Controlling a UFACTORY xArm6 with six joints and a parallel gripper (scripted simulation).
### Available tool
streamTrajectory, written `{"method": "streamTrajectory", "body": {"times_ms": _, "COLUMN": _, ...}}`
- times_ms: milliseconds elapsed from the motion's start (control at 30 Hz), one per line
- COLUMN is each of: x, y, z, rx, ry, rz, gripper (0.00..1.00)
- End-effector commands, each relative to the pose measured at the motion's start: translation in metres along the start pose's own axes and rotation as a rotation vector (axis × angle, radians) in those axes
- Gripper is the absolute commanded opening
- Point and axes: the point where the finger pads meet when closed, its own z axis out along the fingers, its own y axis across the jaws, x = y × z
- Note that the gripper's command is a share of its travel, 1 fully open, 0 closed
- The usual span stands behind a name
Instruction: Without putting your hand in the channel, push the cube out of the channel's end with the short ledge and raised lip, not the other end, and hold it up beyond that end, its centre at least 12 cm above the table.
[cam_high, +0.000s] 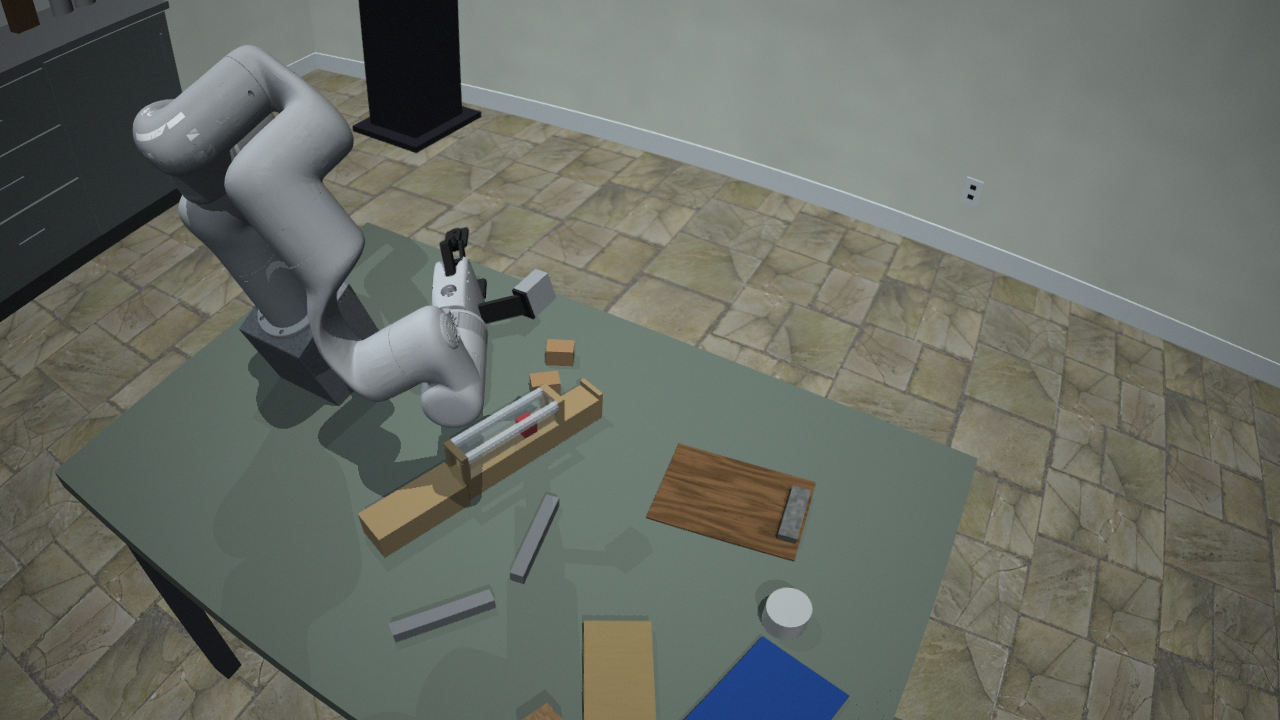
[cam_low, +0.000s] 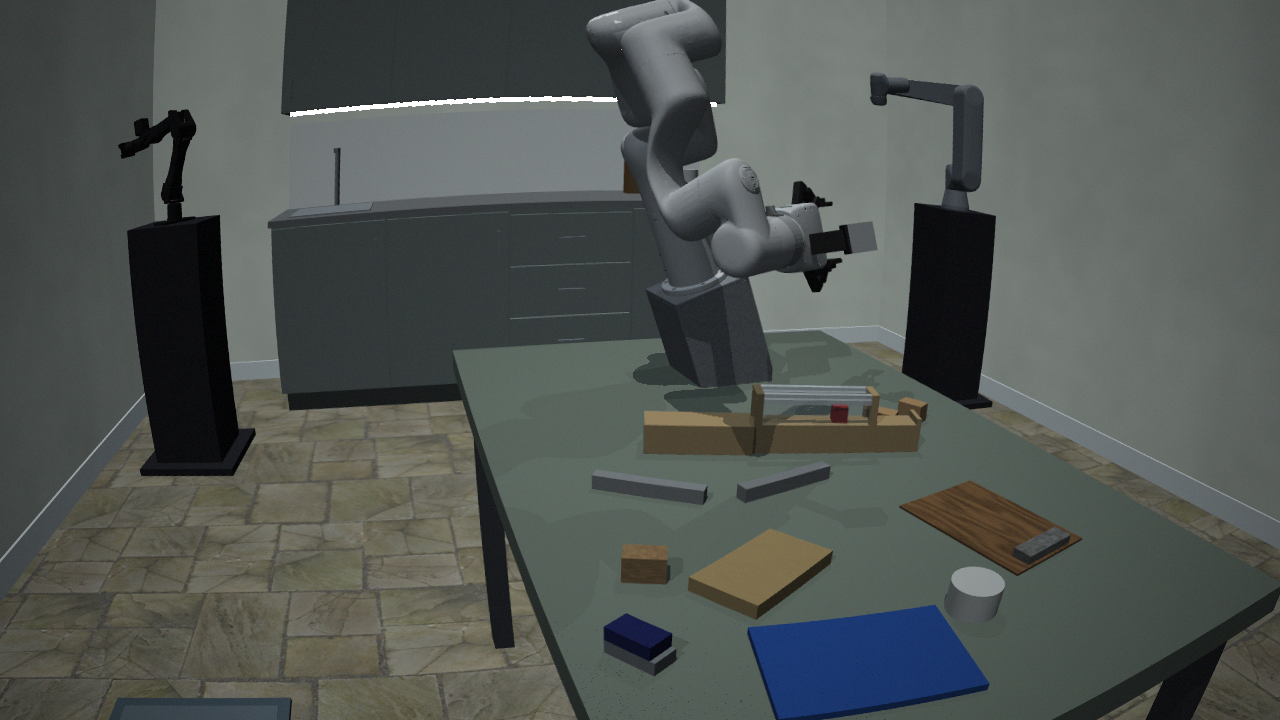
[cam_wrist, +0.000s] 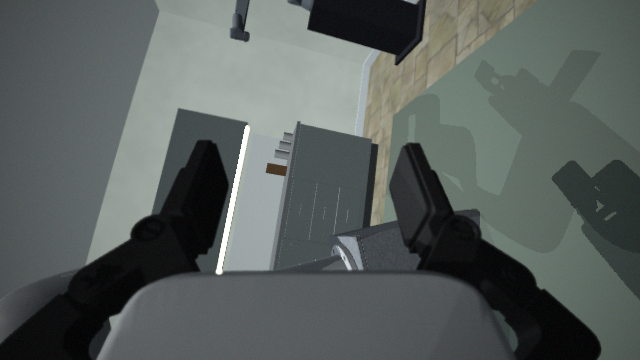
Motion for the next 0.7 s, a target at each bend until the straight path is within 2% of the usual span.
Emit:
{"method": "streamTrajectory", "body": {"times_ms": 0, "x": 0.0007, "y": -0.0006, "z": -0.0005, "rx": -0.001, "ry": 0.0, "rz": -0.002, "gripper": 1.0}}
{"method": "streamTrajectory", "body": {"times_ms": 533, "x": 0.0007, "y": -0.0006, "z": -0.0005, "rx": -0.001, "ry": 0.0, "rz": -0.002, "gripper": 1.0}}
{"method": "streamTrajectory", "body": {"times_ms": 567, "x": 0.0007, "y": -0.0006, "z": -0.0005, "rx": -0.002, "ry": 0.0, "rz": -0.003, "gripper": 0.0}}
{"method": "streamTrajectory", "body": {"times_ms": 667, "x": 0.0017, "y": 0.003, "z": -0.0053, "rx": -0.025, "ry": -0.02, "rz": -0.017, "gripper": 0.0}}
